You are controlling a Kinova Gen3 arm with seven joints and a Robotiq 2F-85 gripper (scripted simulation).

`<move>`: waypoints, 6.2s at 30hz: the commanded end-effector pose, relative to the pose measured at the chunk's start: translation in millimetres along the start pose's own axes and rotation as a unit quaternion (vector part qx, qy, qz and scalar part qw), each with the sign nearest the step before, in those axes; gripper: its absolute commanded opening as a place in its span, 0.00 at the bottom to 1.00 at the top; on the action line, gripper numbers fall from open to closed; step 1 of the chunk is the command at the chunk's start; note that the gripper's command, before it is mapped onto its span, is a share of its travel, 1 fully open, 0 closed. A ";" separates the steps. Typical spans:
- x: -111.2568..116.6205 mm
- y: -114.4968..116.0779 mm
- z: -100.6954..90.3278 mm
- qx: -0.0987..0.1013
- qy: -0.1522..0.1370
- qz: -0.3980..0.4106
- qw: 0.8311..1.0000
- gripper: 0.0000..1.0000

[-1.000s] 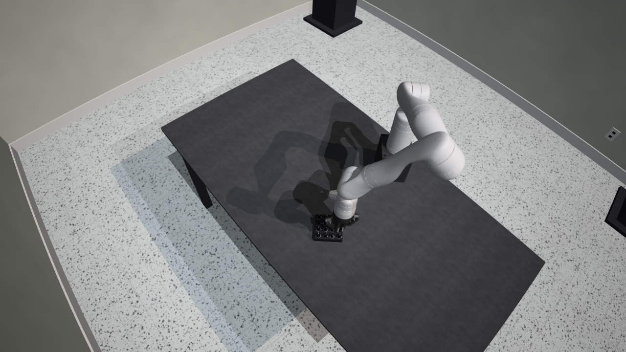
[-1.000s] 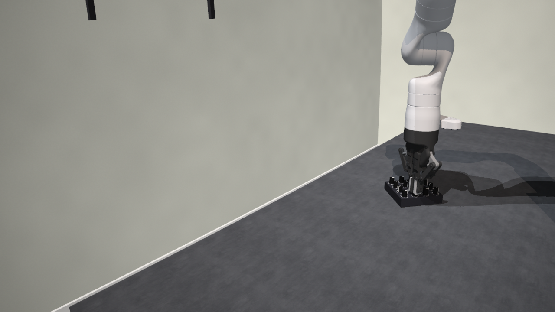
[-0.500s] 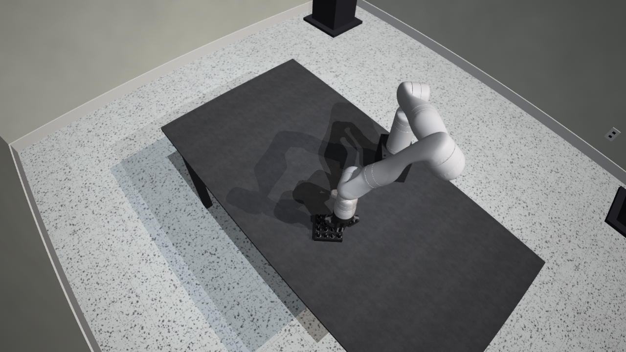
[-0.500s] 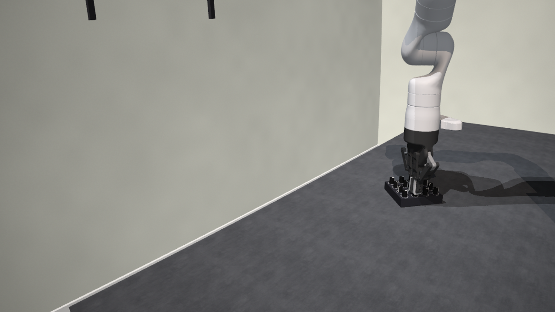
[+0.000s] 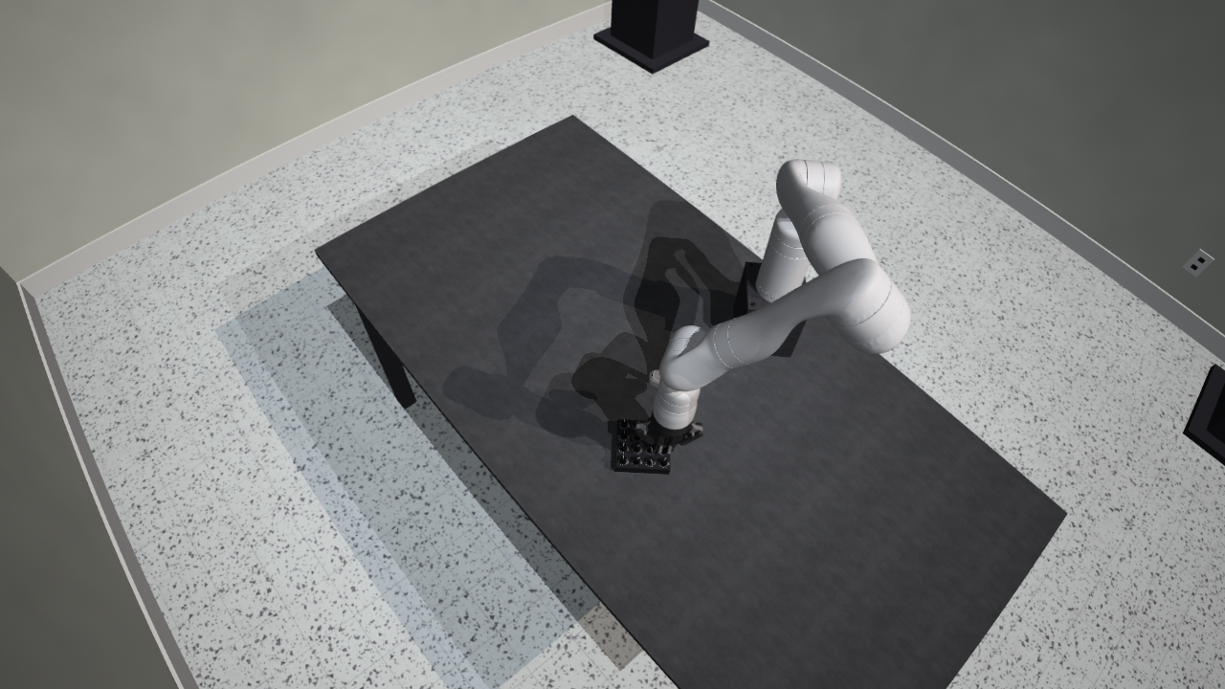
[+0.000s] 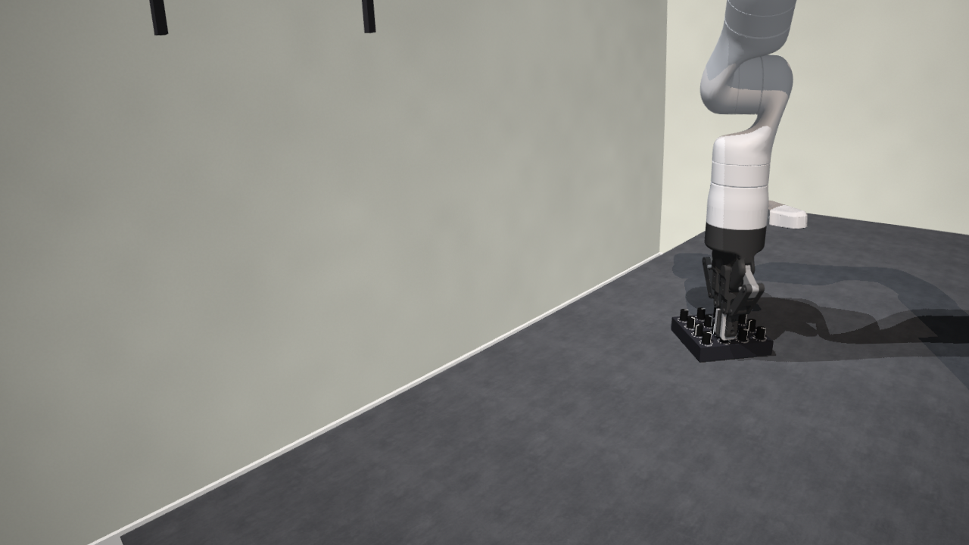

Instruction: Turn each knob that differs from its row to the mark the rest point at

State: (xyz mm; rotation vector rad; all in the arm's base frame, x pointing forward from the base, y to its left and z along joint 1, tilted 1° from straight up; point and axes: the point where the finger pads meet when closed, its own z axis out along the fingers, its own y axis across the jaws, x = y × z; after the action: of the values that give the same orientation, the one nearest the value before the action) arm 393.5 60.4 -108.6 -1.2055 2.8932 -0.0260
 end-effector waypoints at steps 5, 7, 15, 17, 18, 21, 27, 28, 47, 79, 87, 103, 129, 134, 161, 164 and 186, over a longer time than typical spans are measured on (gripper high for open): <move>0.0 -0.1 0.1 0.000 0.000 0.006 1.000 0.08; 0.0 -0.1 0.1 0.000 0.000 0.007 1.000 0.08; 0.0 -0.1 0.1 0.000 0.000 0.008 1.000 0.08; 0.0 -0.1 0.1 0.000 0.000 0.008 1.000 0.08; 0.0 -0.1 0.1 0.000 0.000 0.008 1.000 0.08; 0.0 -0.1 0.1 0.000 0.000 0.008 1.000 0.08; 0.0 -0.1 0.1 0.000 0.000 0.008 1.000 0.08; 0.0 -0.1 0.1 0.000 0.000 0.008 1.000 0.08; 0.0 -0.1 0.1 0.000 0.000 0.008 1.000 0.19; 0.0 -0.1 -37.9 0.000 0.000 0.008 1.000 0.19; 0.0 -0.1 -37.9 0.000 0.000 0.008 1.000 1.00; 0.0 -0.1 -75.6 0.000 0.000 0.008 1.000 1.00; 0.0 -0.1 -151.1 0.000 0.000 0.008 1.000 1.00; 0.0 -0.1 -151.1 0.000 0.000 0.008 1.000 1.00; 0.0 -0.1 -151.1 0.000 0.000 0.008 1.000 1.00; 0.0 -0.1 -151.1 0.000 0.000 0.008 1.000 1.00; 0.0 -0.1 -151.1 0.000 0.000 0.008 1.000 1.00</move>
State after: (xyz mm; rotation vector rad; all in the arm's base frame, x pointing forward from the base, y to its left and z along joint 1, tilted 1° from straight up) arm 391.2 62.2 42.0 -1.1821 2.9043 -0.0265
